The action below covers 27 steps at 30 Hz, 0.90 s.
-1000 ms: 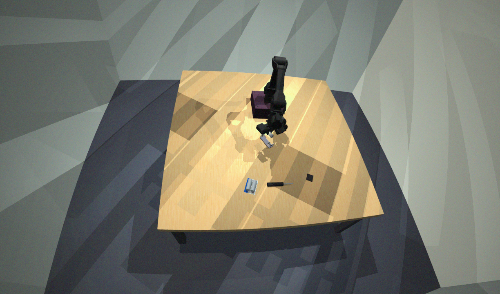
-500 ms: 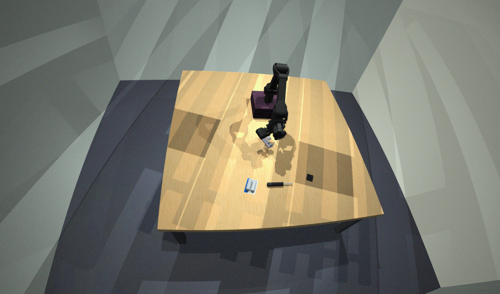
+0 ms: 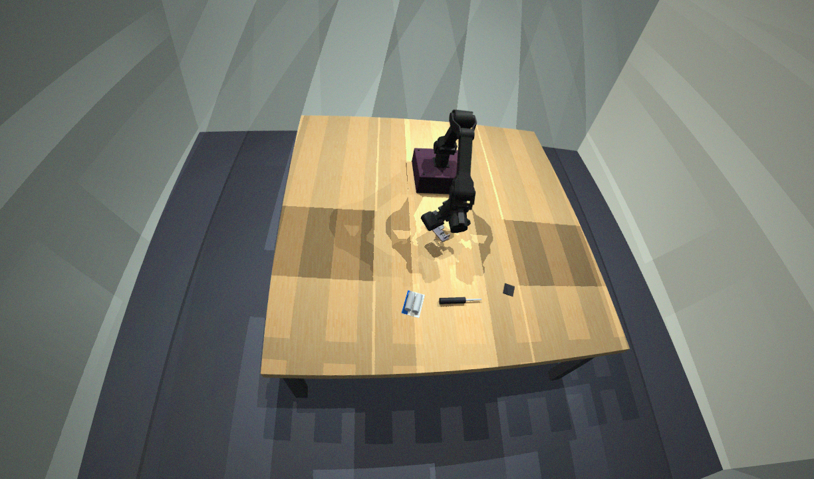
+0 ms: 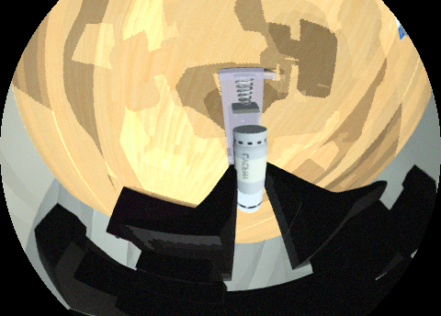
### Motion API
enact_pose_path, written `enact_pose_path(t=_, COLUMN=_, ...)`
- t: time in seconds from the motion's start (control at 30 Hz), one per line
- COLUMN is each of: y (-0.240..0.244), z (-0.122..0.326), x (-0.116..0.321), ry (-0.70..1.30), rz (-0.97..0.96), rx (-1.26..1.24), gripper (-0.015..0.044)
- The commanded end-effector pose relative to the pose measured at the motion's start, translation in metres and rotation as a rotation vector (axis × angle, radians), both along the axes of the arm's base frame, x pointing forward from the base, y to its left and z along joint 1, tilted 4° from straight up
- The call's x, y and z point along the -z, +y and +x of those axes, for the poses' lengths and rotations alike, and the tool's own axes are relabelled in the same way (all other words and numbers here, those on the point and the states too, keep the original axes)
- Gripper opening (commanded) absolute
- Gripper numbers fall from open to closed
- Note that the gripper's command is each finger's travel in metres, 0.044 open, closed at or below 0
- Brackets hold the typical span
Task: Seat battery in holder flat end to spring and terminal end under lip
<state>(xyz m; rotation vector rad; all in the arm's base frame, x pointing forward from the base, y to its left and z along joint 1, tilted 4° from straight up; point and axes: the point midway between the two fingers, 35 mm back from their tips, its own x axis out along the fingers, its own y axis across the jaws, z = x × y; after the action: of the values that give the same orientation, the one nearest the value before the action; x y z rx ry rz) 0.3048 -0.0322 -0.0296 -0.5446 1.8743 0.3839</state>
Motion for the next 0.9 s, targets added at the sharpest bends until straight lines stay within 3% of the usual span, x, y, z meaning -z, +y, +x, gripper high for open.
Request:
enact_pose_path(t=0.0, y=0.000, z=0.001, x=0.002, ry=0.026, rz=-0.019, rx=0.003, gripper=0.0070)
enact_pose_path(t=0.87, y=0.004, z=0.006, x=0.014, ry=0.173, rz=-0.109, rx=0.004, gripper=0.0070)
